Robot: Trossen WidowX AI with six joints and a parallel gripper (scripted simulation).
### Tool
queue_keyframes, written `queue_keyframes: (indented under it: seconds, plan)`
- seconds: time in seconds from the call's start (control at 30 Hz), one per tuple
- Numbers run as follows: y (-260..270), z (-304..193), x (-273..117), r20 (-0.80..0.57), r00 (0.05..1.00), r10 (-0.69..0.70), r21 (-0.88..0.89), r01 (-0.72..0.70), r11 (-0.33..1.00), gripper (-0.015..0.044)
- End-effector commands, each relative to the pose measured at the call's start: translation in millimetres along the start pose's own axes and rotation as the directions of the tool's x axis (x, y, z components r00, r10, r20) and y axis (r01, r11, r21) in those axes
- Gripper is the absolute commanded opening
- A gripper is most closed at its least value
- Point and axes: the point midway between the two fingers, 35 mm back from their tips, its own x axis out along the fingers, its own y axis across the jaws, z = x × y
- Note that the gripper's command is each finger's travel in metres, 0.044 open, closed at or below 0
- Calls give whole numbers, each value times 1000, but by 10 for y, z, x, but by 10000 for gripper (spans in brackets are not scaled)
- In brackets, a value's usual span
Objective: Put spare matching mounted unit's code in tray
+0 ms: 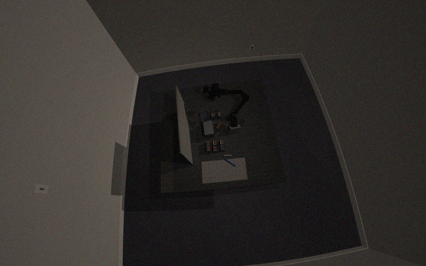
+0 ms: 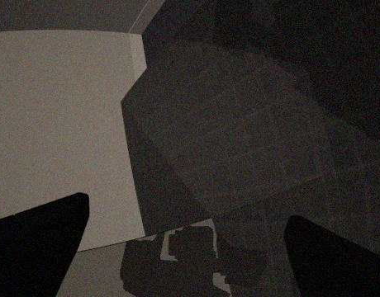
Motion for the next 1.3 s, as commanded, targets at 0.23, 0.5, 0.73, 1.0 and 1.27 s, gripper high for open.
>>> queue_keyframes:
  seconds: [0.23, 0.5, 0.73, 1.0, 1.27]
  plan:
    - [-2, -55, 26, -17, 1000, -12, -17, 11, 1000, 440]
    - [-110, -1211, 296, -302, 916, -265, -407, 127, 905, 440]
    - [-338, -2207, 232, -383, 748, -541, -783, 48, 620, 440]
    - [-670, -3092, -139, -242, 585, -774, -966, -217, 138, 440]
    - [-880, -3499, -452, -68, 541, -838, -897, -401, -186, 440]
